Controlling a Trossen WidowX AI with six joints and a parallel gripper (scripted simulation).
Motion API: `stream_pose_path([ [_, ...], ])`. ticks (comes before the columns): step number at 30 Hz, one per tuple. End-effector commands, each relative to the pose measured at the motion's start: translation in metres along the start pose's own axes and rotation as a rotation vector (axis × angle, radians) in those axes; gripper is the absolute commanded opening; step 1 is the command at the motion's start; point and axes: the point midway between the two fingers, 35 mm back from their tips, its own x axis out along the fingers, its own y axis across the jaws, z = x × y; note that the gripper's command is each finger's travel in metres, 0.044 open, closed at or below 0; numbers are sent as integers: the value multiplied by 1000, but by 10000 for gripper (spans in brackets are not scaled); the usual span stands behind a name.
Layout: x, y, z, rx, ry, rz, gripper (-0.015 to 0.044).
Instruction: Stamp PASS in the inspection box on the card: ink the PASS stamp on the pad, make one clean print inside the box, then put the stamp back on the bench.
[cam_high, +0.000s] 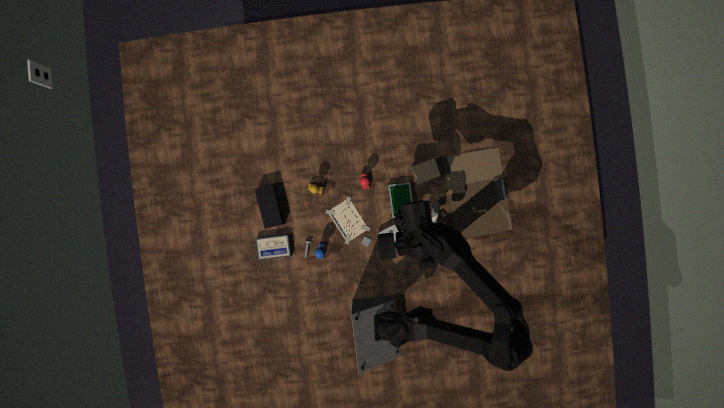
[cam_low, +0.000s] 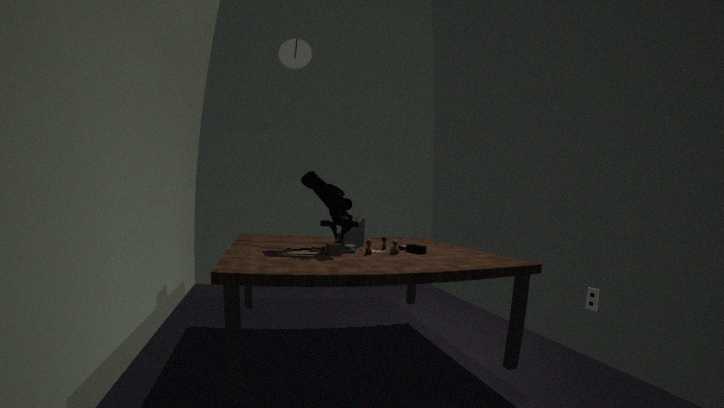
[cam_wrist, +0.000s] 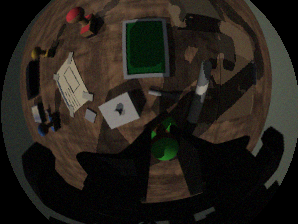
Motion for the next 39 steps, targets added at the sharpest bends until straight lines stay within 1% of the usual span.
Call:
stream_pose_path([
  [1,-3,0,2,8,-5,5,0],
  [39,-22,1,2,7,-4,5,0],
])
